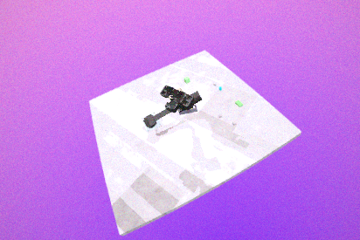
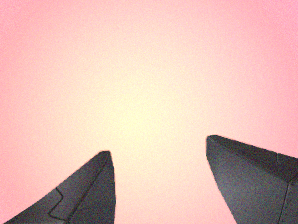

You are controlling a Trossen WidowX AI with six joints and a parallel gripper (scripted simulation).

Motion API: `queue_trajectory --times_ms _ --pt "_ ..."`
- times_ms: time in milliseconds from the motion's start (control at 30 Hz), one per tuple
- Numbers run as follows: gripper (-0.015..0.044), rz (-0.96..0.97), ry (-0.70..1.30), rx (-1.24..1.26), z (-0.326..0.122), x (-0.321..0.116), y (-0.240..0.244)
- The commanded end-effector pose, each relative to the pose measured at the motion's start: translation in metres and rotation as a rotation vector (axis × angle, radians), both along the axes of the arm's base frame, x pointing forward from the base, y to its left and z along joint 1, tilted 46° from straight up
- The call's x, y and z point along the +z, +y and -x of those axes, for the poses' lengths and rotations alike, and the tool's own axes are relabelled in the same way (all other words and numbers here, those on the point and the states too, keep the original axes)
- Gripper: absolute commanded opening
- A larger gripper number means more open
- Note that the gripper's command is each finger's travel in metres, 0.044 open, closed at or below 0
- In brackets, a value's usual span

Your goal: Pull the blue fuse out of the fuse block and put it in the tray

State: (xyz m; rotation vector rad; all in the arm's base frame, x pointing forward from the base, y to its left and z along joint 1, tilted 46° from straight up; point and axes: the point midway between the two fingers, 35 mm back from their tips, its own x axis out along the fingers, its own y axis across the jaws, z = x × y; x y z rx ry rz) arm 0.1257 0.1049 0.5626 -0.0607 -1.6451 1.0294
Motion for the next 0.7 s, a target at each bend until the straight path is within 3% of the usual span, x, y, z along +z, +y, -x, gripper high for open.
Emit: queue_trajectory --times_ms 0,133,400,667 --pt "0.0164 0.0 -0.001 0.005 0.001 0.0 0.0" --pt "0.0074 -0.002 -0.034 0.129 0.031 0.004 0.004" --pt "0.0074 0.0 -0.187 0.593 0.142 0.01 -0.019" --pt "0.0074 -0.003 -0.402 1.027 0.228 -0.003 -0.099"
